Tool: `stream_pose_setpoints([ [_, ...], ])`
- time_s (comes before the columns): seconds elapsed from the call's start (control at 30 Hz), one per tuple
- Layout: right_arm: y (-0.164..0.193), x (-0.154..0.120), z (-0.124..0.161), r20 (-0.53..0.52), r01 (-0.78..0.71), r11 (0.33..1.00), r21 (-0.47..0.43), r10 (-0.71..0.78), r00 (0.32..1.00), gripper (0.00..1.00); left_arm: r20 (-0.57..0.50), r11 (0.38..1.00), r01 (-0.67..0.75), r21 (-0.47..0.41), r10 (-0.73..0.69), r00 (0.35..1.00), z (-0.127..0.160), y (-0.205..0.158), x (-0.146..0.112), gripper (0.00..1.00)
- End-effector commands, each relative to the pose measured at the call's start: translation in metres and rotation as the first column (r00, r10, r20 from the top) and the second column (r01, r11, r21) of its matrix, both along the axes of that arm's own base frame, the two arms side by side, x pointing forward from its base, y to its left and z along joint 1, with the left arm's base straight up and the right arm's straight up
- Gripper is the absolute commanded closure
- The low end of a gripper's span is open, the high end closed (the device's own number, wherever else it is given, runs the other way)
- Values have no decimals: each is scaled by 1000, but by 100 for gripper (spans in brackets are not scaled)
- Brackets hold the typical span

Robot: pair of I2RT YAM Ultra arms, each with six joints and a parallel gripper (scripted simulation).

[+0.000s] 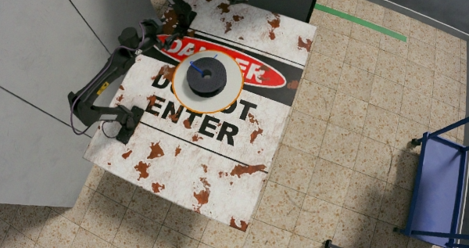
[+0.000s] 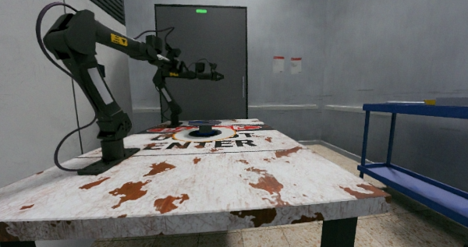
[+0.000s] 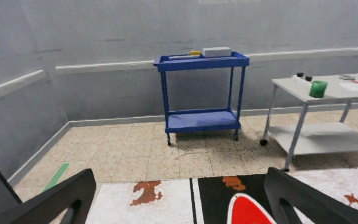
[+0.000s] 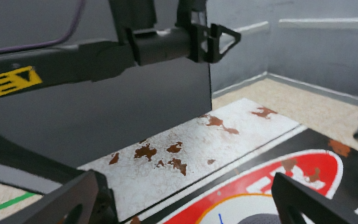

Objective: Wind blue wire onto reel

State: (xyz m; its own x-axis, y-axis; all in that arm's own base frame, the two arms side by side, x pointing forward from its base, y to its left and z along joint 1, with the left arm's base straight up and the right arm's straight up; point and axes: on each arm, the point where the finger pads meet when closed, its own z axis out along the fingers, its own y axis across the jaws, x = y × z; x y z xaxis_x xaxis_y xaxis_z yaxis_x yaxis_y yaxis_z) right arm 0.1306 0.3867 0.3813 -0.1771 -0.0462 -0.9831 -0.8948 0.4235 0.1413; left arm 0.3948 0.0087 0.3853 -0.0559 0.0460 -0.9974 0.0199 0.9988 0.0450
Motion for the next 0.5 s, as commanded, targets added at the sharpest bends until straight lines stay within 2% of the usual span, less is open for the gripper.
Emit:
stream_pose_setpoints([
  [0.0,-9,-22,22,130,-132,990,43,125,984,0,45,998,-53,-34,54,998,18,9,-10,0],
  [0.47,-19,-30,26,177,-168,985,46,158,971,0,56,997,-68,-46,70,996,22,11,-14,0],
])
